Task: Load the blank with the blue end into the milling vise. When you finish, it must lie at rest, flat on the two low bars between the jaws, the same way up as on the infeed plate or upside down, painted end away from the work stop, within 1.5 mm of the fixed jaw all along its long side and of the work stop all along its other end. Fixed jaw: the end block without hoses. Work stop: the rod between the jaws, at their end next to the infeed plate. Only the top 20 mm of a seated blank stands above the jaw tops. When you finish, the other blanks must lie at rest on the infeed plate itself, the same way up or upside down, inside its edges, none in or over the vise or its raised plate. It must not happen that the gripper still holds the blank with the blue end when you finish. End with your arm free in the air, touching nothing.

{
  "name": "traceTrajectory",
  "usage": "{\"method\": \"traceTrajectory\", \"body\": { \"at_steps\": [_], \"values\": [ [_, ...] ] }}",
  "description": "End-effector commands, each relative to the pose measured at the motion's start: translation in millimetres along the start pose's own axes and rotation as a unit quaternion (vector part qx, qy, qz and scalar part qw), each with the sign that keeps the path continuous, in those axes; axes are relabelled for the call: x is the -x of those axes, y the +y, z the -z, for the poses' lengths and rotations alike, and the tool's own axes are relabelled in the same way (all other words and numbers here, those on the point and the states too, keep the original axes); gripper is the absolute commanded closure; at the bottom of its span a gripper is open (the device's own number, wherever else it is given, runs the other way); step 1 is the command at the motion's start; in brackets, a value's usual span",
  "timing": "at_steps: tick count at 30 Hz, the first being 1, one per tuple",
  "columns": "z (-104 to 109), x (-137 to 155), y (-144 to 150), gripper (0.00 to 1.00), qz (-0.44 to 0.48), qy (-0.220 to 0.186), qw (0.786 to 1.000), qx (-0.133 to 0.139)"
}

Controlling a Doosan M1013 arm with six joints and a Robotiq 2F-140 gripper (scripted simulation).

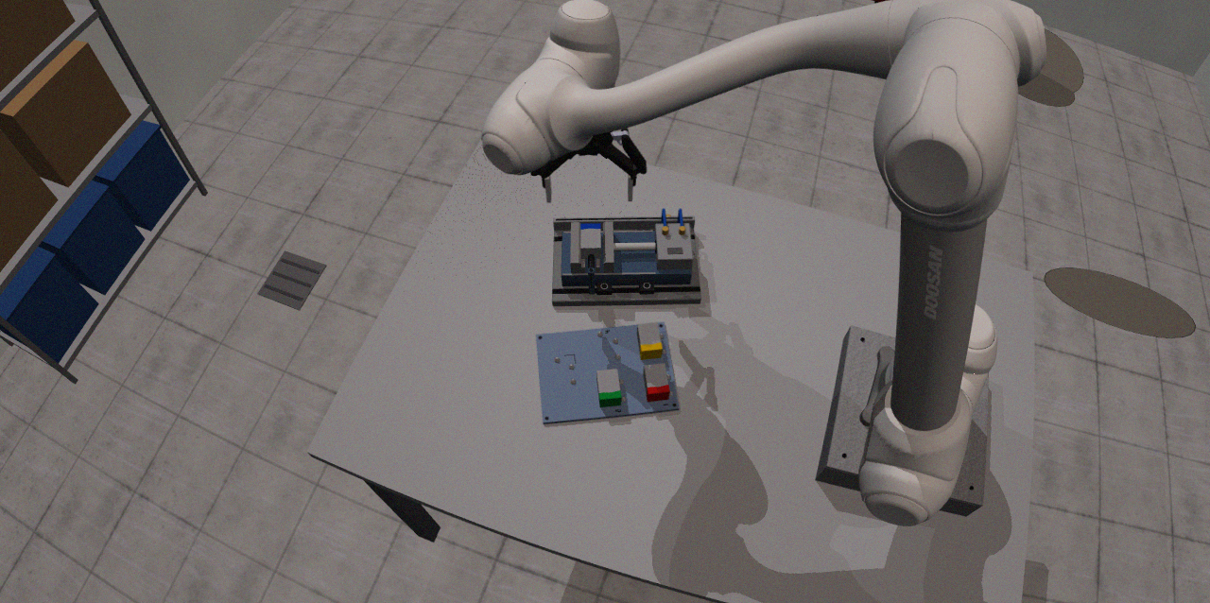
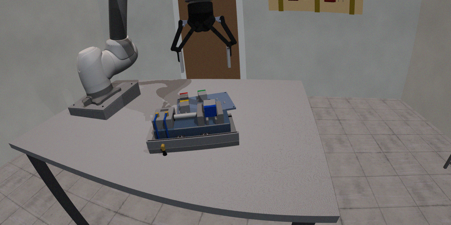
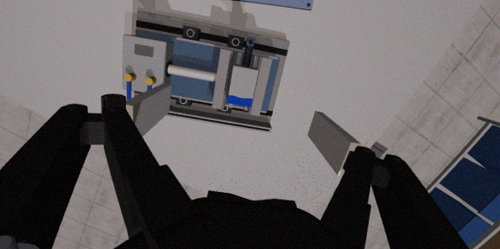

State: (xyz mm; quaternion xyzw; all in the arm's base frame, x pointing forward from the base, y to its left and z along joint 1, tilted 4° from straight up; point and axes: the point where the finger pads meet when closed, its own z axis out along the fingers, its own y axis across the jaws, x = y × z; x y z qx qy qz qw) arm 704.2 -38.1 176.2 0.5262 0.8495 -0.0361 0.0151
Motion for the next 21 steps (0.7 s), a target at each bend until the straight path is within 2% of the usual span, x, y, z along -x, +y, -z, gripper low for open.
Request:
{"method": "traceTrajectory", "body": {
  "at_steps": [1,21],
  "values": [
    [-0.9,0.0,0.0,0.0,0.0,0.0,1.0,0.0],
    [-6.7,0.0,0.0,0.0,0.0,0.0,1.0,0.0]
  ]
}}
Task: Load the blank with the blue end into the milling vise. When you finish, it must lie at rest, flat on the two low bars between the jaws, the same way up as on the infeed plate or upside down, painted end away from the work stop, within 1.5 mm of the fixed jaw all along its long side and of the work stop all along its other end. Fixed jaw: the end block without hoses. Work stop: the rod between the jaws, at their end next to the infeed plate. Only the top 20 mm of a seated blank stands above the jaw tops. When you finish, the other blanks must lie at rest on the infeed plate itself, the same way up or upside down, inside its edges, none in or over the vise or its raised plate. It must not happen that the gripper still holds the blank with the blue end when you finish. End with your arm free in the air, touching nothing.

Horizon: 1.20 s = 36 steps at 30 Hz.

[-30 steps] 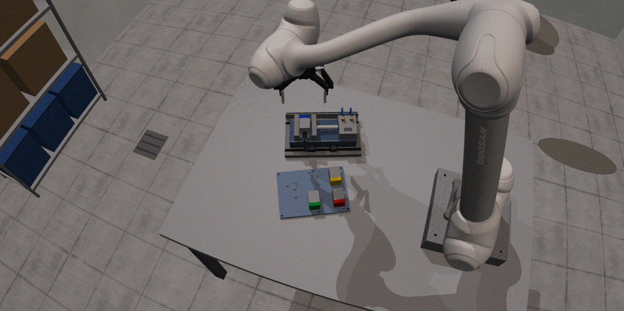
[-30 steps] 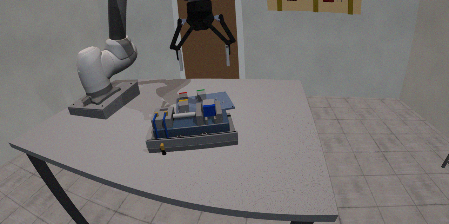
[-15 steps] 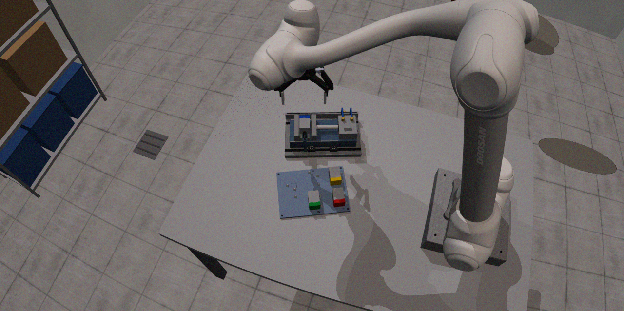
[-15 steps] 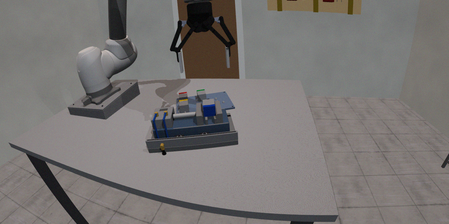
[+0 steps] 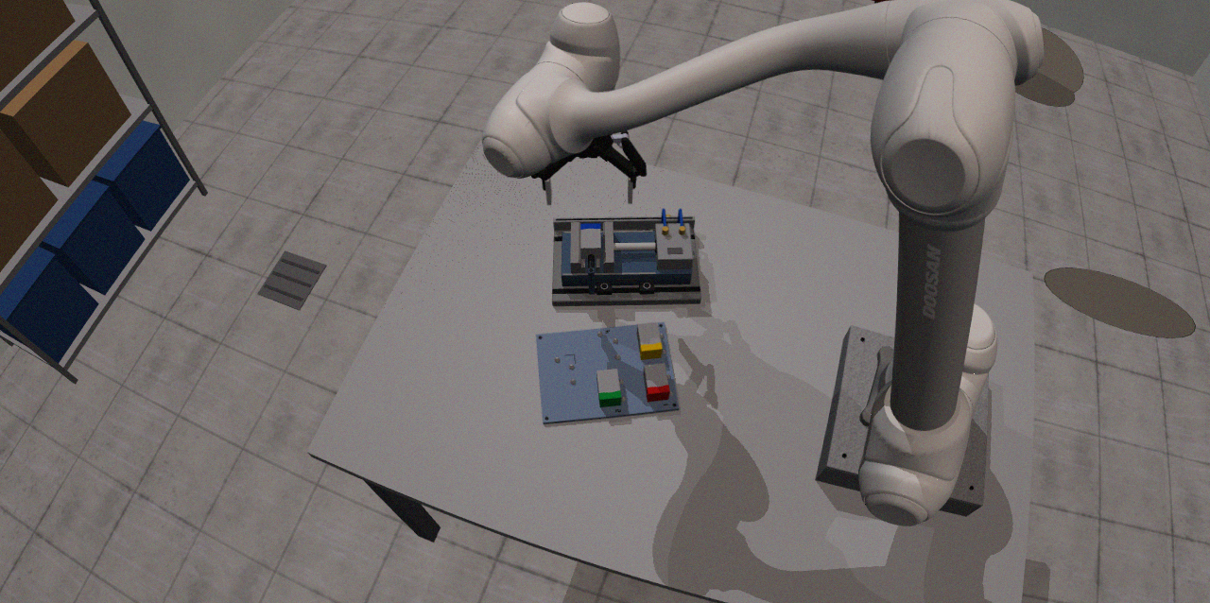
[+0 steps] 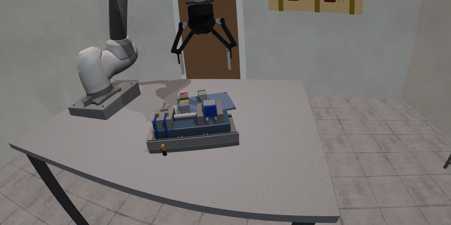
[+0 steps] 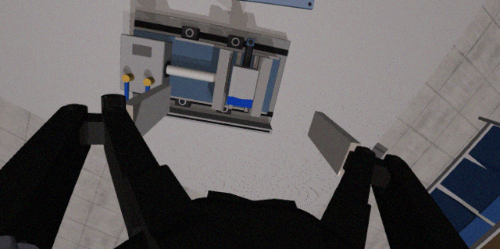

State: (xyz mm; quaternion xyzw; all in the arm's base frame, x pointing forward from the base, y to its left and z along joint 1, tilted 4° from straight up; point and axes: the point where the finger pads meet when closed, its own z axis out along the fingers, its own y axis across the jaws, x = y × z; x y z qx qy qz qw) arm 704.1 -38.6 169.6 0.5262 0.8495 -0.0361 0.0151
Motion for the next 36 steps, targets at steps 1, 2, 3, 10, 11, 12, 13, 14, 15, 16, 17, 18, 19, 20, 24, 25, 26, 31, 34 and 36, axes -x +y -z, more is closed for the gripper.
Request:
{"method": "traceTrajectory", "body": {
  "at_steps": [1,2,3,10,11,12,13,14,15,16,17,18,19,20,24,25,26,31,34,36],
  "values": [
    [-0.3,0.0,0.0,0.0,0.0,0.0,1.0,0.0],
    [-0.5,0.0,0.0,0.0,0.0,0.0,1.0,0.0],
    [-0.7,0.0,0.0,0.0,0.0,0.0,1.0,0.0],
    [-2.1,0.0,0.0,0.0,0.0,0.0,1.0,0.0],
    [-2.3,0.0,0.0,0.0,0.0,0.0,1.0,0.0],
    [-2.5,0.0,0.0,0.0,0.0,0.0,1.0,0.0],
    [-2.7,0.0,0.0,0.0,0.0,0.0,1.0,0.0],
    [-2.7,0.0,0.0,0.0,0.0,0.0,1.0,0.0],
    [-2.7,0.0,0.0,0.0,0.0,0.0,1.0,0.0],
    [-2.7,0.0,0.0,0.0,0.0,0.0,1.0,0.0],
    [-2.8,0.0,0.0,0.0,0.0,0.0,1.0,0.0],
    [-2.9,0.0,0.0,0.0,0.0,0.0,1.0,0.0],
    [-3.0,0.0,0.0,0.0,0.0,0.0,1.0,0.0],
    [-3.1,0.0,0.0,0.0,0.0,0.0,1.0,0.0],
    [-3.5,0.0,0.0,0.0,0.0,0.0,1.0,0.0],
    [-3.6,0.0,0.0,0.0,0.0,0.0,1.0,0.0],
    [-3.7,0.0,0.0,0.0,0.0,0.0,1.0,0.0],
    [-4.0,0.0,0.0,0.0,0.0,0.0,1.0,0.0],
    [-4.0,0.0,0.0,0.0,0.0,0.0,1.0,0.0],
    [-4.0,0.0,0.0,0.0,0.0,0.0,1.0,0.0]
  ]
}}
